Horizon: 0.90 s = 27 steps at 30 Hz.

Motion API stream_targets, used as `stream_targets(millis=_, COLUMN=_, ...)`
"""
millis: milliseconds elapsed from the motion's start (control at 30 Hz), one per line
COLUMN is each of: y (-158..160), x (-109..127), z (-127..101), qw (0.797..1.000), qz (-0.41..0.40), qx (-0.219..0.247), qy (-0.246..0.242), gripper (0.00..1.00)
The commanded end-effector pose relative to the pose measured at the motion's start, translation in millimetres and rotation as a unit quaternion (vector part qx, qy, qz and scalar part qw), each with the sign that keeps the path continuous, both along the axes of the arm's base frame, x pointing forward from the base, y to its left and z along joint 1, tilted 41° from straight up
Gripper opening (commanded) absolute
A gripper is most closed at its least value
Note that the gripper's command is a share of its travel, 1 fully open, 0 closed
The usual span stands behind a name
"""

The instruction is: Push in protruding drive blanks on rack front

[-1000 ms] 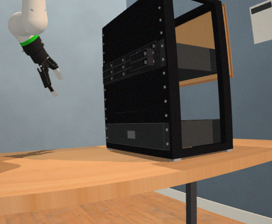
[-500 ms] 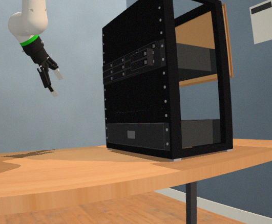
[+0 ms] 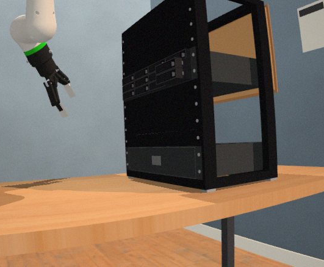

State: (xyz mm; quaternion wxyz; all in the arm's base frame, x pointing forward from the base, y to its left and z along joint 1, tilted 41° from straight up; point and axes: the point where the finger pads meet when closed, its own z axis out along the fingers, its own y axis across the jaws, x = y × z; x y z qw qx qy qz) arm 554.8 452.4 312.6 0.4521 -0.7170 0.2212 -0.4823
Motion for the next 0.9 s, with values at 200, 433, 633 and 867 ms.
stream_targets(millis=200, y=-2.5, x=3.0, z=-9.0, qw=1.000, qz=-0.006, qx=0.006, qy=0.017, gripper=1.00)
stream_targets(millis=433, y=-6.5, x=7.3, z=-25.0, qw=0.999, qz=-0.016, qx=0.015, qy=0.046, gripper=1.00)
stream_targets(millis=633, y=-10.9, x=11.2, z=-43.4, qw=0.996, qz=-0.028, qx=0.026, qy=0.079, gripper=1.00)
stream_targets(millis=867, y=-15.1, x=14.0, z=-62.2, qw=0.992, qz=-0.040, qx=0.037, qy=0.113, gripper=1.00)
